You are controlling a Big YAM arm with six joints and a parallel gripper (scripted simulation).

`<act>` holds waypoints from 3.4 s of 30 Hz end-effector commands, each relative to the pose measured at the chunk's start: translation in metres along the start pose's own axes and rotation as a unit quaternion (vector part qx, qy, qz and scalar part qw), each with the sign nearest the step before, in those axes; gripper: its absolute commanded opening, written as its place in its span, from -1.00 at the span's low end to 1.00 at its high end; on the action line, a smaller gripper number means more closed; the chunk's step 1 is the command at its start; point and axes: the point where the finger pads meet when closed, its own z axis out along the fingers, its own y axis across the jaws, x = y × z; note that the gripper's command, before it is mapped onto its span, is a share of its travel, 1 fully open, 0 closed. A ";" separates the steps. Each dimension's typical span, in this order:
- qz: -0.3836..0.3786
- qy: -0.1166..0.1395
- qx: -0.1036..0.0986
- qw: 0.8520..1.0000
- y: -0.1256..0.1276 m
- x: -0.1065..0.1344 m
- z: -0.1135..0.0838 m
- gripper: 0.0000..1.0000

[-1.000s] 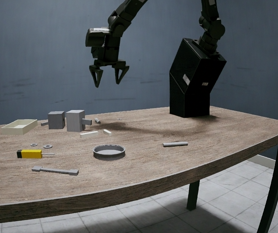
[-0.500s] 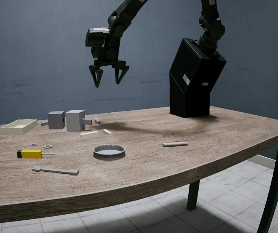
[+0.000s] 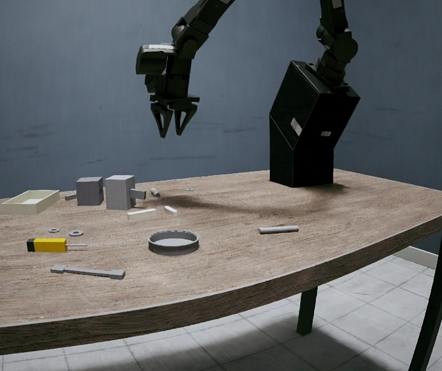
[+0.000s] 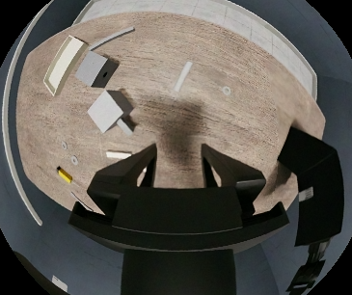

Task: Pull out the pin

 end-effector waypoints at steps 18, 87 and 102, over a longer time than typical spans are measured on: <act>0.000 -0.002 -0.004 1.000 0.002 -0.002 -0.003 -0.07; -0.324 0.110 -0.066 0.937 0.099 0.018 0.027 -0.07; -0.331 0.111 -0.066 0.935 0.104 0.021 0.030 -0.07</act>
